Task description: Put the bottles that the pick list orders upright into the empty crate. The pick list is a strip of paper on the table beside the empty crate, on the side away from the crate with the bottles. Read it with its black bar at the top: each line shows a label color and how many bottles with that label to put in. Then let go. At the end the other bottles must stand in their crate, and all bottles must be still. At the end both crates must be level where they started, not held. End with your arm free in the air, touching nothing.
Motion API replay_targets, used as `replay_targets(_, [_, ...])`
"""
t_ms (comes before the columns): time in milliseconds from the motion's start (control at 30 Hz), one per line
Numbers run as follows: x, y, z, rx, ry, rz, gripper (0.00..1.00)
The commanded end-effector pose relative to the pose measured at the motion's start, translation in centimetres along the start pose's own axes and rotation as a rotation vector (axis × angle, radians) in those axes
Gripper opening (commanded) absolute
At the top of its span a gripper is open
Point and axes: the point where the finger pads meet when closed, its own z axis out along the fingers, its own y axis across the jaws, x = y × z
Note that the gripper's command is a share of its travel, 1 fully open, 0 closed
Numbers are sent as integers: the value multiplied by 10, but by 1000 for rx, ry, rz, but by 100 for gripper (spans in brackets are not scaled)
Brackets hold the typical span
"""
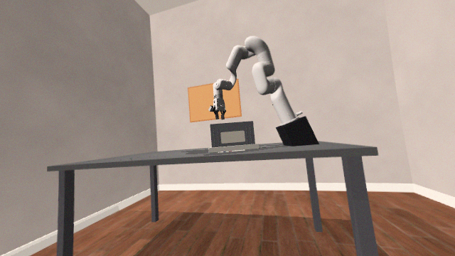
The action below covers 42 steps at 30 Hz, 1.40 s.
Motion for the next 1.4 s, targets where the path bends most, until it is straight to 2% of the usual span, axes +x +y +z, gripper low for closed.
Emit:
replay_targets(0, [-1, -16, 7, -1, 5, 0, 65])
replay_targets(200, [-4, -31, 16, -1, 5, 0, 65])
replay_targets(633, [-4, -31, 18, -1, 5, 0, 65])
replay_targets(1367, [-4, -31, 45, -1, 5, 0, 65])
